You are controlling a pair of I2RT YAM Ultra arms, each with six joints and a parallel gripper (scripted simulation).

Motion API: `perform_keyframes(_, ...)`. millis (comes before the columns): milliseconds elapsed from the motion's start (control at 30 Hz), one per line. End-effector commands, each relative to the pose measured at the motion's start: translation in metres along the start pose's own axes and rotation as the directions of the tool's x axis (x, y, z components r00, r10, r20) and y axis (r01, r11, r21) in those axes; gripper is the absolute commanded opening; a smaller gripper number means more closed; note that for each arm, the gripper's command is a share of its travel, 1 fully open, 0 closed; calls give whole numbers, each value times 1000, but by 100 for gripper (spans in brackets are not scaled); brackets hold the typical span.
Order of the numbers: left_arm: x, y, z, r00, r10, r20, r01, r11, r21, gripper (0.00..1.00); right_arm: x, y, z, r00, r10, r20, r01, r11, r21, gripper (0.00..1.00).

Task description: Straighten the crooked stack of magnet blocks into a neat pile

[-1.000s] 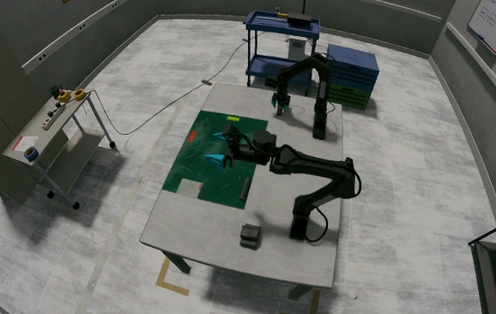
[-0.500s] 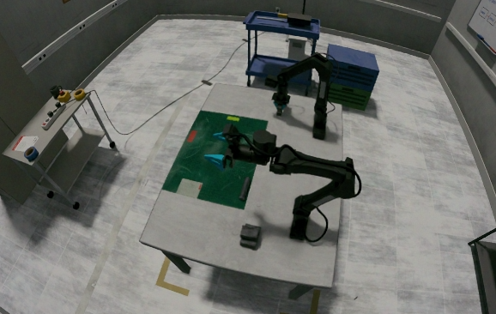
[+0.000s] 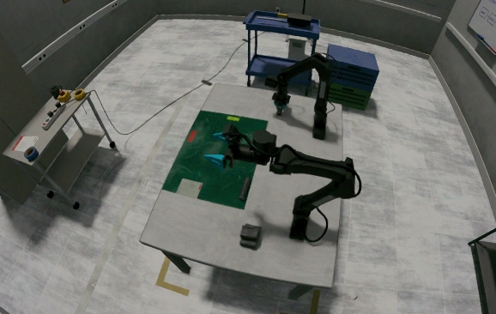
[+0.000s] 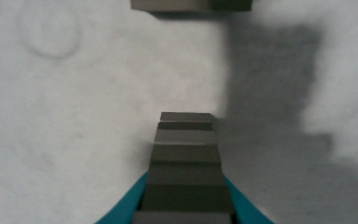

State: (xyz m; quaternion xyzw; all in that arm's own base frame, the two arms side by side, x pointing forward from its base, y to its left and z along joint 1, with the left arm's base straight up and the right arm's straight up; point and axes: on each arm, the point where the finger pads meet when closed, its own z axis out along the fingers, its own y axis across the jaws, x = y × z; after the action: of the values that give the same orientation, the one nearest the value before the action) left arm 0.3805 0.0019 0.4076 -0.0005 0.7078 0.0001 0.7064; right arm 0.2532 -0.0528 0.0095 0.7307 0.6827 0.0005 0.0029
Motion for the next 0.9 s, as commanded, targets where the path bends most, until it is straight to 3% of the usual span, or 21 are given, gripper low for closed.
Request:
perform_keyframes(0, -18, -2, -9, 1000, 8, 27, -8, 1000, 1, 100, -6, 5, -3, 1000, 13, 19, -13, 1000, -22, 31)
perform_keyframes(867, -18, -2, -9, 1000, 8, 27, -8, 1000, 1, 100, -6, 6, -3, 1000, 13, 19, -13, 1000, -27, 30)
